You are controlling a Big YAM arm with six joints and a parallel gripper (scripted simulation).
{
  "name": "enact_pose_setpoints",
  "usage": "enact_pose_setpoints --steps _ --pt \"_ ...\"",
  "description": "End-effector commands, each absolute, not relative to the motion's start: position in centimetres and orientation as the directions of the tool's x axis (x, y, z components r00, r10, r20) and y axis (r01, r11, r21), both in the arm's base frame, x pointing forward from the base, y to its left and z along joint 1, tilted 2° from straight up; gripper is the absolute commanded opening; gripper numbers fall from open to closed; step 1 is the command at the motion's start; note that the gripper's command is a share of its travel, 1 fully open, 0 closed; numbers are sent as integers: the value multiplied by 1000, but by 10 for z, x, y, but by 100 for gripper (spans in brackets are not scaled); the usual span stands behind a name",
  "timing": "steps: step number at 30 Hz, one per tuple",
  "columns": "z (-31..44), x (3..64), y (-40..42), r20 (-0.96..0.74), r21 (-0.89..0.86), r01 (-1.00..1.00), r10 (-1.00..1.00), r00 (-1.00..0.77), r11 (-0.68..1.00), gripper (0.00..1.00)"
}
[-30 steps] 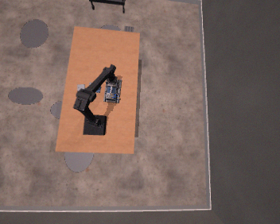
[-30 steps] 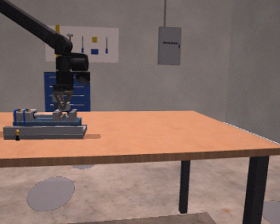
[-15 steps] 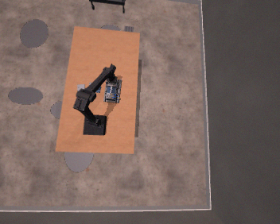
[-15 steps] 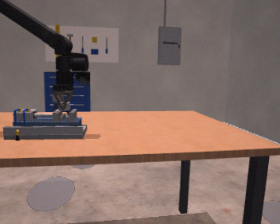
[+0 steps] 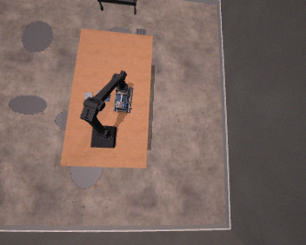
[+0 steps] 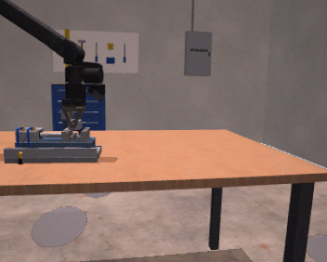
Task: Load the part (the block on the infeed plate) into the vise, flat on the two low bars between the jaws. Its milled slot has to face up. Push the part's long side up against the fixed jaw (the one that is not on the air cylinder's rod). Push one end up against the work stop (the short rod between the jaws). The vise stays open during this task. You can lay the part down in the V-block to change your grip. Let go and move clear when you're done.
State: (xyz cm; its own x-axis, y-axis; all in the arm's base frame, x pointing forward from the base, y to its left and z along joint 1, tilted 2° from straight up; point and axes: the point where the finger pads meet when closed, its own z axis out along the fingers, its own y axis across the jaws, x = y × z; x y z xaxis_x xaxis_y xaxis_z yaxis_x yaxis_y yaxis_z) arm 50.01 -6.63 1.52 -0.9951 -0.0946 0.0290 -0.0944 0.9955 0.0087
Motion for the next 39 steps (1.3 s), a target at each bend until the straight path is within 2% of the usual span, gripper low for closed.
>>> enact_pose_setpoints --steps 1,39 --pt "23 512 -77 -4 -2 -89 -89 -996 996 0" --pt "19 508 -76 6 0 -89 -89 -996 996 0"
